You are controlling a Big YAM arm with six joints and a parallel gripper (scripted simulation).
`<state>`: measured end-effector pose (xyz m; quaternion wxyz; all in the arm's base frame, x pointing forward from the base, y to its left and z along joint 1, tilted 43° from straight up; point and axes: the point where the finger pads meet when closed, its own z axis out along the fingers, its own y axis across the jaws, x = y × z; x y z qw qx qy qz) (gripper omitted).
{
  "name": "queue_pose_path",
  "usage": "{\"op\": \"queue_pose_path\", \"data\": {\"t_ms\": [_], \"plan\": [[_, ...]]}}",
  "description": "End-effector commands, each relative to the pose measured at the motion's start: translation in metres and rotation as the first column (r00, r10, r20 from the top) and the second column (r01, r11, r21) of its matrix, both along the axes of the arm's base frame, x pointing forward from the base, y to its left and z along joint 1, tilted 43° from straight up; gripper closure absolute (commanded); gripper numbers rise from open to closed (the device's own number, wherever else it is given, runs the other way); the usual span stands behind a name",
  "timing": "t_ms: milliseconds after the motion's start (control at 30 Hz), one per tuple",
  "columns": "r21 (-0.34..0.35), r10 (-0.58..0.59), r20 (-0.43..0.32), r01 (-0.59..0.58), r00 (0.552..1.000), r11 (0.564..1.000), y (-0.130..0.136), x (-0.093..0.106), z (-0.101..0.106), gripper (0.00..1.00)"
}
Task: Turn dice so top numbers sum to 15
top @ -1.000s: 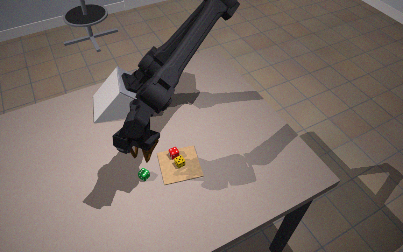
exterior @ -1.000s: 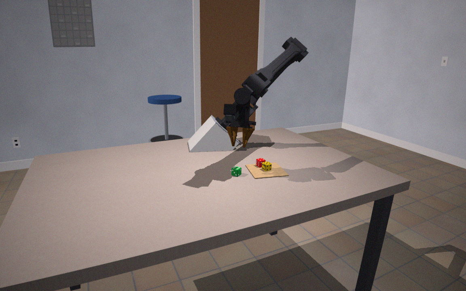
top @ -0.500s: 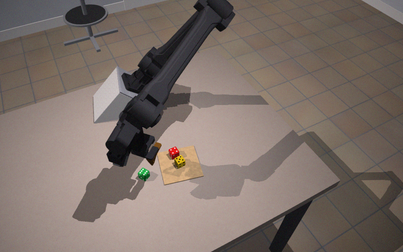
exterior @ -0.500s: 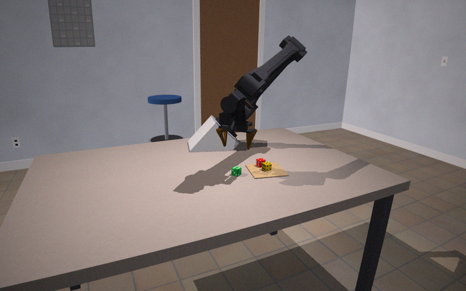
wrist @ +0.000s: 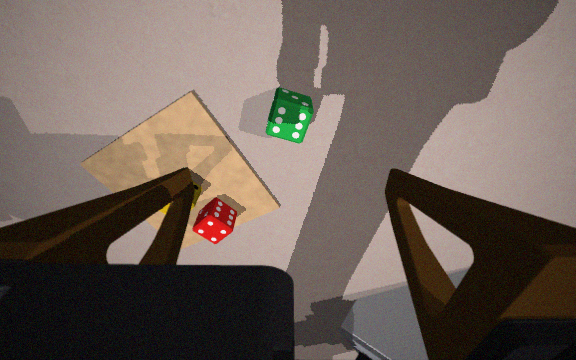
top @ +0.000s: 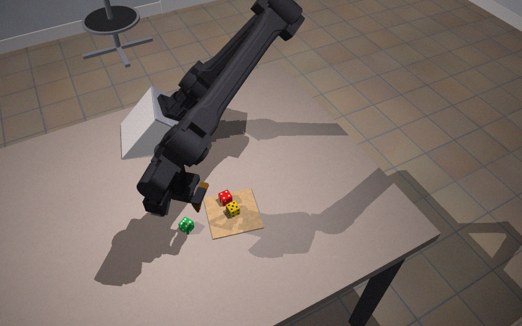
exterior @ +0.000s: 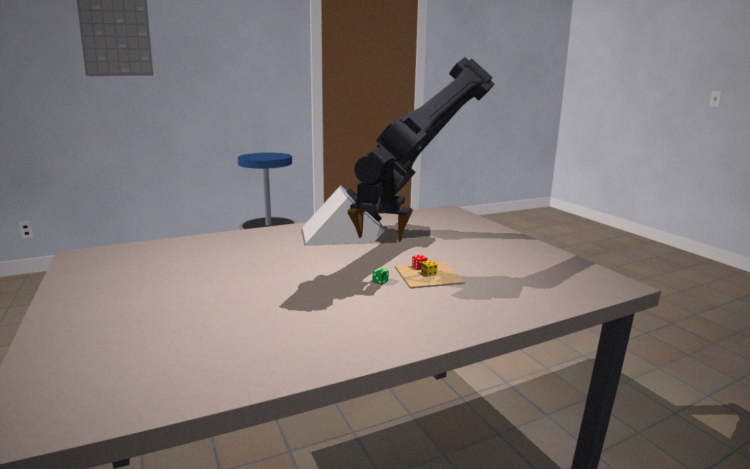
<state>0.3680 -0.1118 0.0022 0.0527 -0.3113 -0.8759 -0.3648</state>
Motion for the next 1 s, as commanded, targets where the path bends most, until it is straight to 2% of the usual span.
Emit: {"op": "queue_pose_path", "data": {"t_ms": [0, 200, 400, 500, 533, 833, 867, 900, 967], "plan": [[-0.049, 0.131, 0.136, -0.126, 0.982, 0.991, 0.001, 0.010, 0.006, 0.00], [-0.089, 0.255, 0.232, -0.241, 0.939, 0.966, 0.006, 0.007, 0.002, 0.00], [-0.158, 0.379, 0.335, -0.345, 0.863, 0.925, 0.005, 0.013, 0.002, 0.00], [-0.160, 0.383, 0.338, -0.348, 0.860, 0.924, 0.004, 0.013, 0.002, 0.00], [-0.180, 0.441, 0.372, -0.402, 0.817, 0.898, 0.011, 0.005, -0.002, 0.00], [-0.304, 0.602, 0.483, -0.523, 0.636, 0.797, 0.011, 0.010, -0.004, 0.00], [-0.307, 0.605, 0.485, -0.525, 0.631, 0.794, 0.011, 0.011, -0.003, 0.00], [-0.324, 0.632, 0.501, -0.549, 0.592, 0.771, 0.015, 0.006, -0.006, 0.00], [-0.349, 0.661, 0.517, -0.571, 0.543, 0.743, 0.017, 0.004, -0.008, 0.00]]}}
